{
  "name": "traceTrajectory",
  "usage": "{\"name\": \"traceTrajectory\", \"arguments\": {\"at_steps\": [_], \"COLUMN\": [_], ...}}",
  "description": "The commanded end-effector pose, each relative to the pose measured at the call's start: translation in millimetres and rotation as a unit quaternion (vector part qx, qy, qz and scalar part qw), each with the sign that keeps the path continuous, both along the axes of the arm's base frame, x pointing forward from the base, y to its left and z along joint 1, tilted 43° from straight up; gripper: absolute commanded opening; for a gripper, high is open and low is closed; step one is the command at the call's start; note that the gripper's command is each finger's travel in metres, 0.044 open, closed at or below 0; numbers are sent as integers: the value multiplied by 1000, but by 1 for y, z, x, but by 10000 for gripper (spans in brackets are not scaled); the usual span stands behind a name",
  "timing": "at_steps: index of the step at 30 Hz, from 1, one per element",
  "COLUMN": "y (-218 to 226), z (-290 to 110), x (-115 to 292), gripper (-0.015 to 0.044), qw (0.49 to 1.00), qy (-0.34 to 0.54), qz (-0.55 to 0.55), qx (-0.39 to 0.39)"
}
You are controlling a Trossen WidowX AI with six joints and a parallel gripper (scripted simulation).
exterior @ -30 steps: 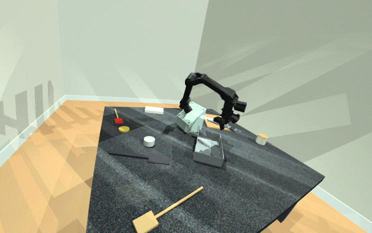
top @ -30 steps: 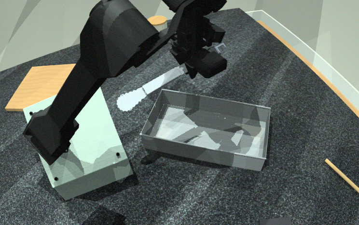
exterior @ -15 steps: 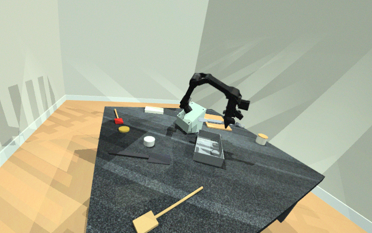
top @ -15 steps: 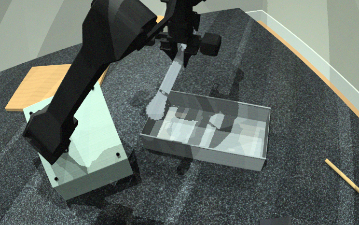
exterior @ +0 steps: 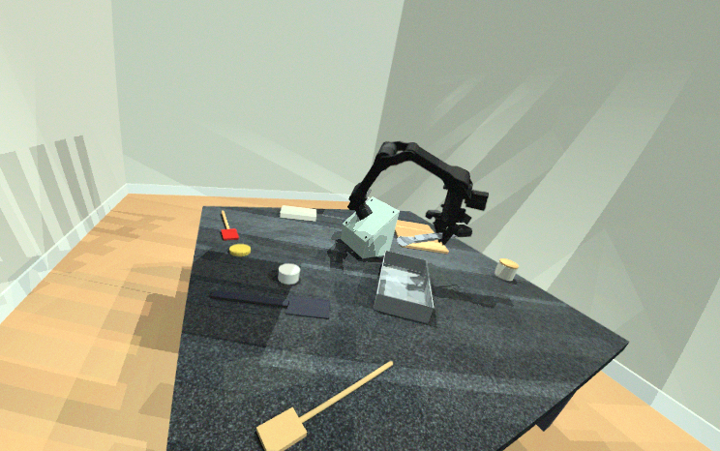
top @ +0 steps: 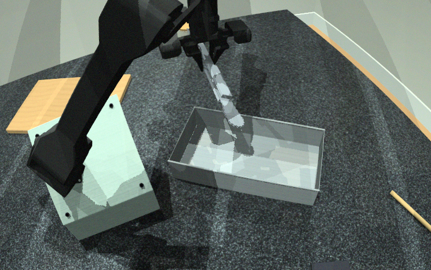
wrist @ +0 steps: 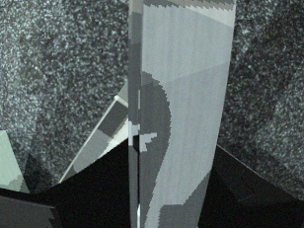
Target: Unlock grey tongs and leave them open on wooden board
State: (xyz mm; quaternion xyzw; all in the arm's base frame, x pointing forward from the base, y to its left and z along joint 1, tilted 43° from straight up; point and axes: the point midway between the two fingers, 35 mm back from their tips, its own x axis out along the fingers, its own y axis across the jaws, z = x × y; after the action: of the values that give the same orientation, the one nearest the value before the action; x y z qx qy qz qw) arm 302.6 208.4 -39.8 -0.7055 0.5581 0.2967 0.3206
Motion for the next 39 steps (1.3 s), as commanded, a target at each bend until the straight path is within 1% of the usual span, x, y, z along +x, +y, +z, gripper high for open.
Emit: {"name": "traceTrajectory", "arguments": {"at_steps": [1,10,19,29,39], "y": [8,23,37,50,62], "z": [-5,-17,-29,-43,-56], "x": [-5,-17,-30,-46,-62], "gripper": [-150,-150,-150,-150,-150], "qw": [997,968,906,803,669], "qy": [44,151,254,359,451], "qz": [57,195,326,457,568], "qx": [-13,-52,-90,-128,-162]}}
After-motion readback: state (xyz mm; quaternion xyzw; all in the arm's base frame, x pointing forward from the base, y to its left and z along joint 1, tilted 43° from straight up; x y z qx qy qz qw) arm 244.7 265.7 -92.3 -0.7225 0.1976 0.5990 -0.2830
